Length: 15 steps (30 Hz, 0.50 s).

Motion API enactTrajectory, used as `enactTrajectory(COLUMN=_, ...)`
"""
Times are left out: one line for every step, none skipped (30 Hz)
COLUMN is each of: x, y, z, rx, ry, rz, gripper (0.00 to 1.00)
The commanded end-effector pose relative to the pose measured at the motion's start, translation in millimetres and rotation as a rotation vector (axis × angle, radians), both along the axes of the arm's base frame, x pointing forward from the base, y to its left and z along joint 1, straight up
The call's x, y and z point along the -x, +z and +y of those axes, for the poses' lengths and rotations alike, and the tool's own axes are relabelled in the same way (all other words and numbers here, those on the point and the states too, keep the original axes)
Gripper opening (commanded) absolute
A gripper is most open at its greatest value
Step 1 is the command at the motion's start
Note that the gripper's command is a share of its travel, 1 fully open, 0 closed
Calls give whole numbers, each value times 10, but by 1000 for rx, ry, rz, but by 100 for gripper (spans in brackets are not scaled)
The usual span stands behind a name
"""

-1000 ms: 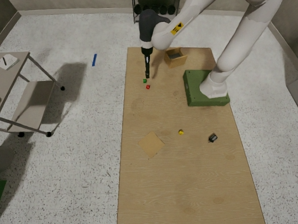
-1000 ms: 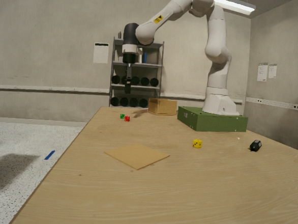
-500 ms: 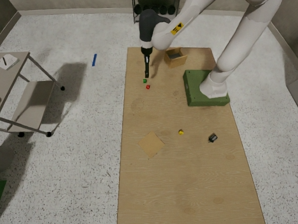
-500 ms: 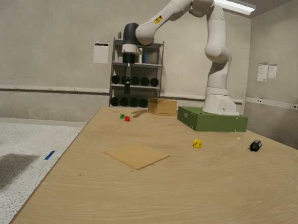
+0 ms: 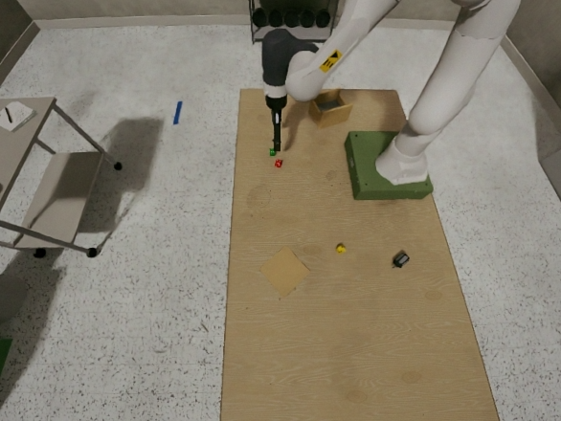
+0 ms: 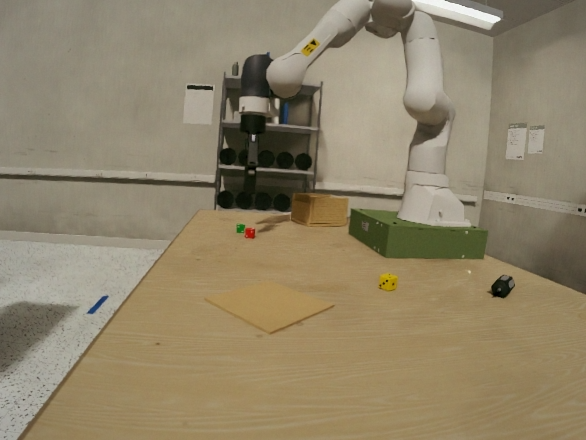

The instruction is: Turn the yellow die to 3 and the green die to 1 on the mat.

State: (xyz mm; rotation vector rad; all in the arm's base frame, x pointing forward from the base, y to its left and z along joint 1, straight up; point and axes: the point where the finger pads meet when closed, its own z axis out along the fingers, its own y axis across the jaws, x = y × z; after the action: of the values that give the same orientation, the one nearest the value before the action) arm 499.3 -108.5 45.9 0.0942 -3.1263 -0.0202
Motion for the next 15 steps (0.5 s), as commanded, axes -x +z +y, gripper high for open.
enactTrajectory(x=-43, y=-239, z=-16, rx=9, ry=-21, rz=-11, gripper=100)
enactTrajectory(x=-45, y=-307, z=-16, rx=9, ry=-21, rz=-11, gripper=100)
enactTrajectory(x=-46, y=-372, z=-16, rx=9, ry=-21, rz=-11, gripper=100)
enactTrajectory(x=-48, y=-431, z=-16, rx=9, ry=-21, rz=-11, gripper=100)
enactTrajectory(x=-49, y=-484, z=-16, rx=9, ry=-21, rz=-11, gripper=100)
enactTrajectory(x=-50, y=-528, z=-16, rx=9, ry=-21, rz=-11, gripper=100)
enactTrajectory(x=-51, y=-564, z=-16, rx=9, ry=-21, rz=-11, gripper=100)
enactTrajectory(x=-51, y=-564, z=-16, rx=9, ry=-21, rz=-11, gripper=100)
enactTrajectory(x=-51, y=-564, z=-16, rx=9, ry=-21, rz=-11, gripper=100)
enactTrajectory(x=-52, y=-591, z=-16, rx=9, ry=-21, rz=-11, gripper=100)
enactTrajectory(x=-53, y=-608, z=-16, rx=9, ry=-21, rz=-11, gripper=100)
enactTrajectory(x=-53, y=-618, z=-16, rx=9, ry=-21, rz=-11, gripper=100)
enactTrajectory(x=-53, y=-622, z=-16, rx=9, ry=-21, rz=-11, gripper=100)
enactTrajectory(x=-53, y=-623, z=-16, rx=9, ry=-21, rz=-11, gripper=100)
enactTrajectory(x=-53, y=-623, z=-16, rx=9, ry=-21, rz=-11, gripper=100)
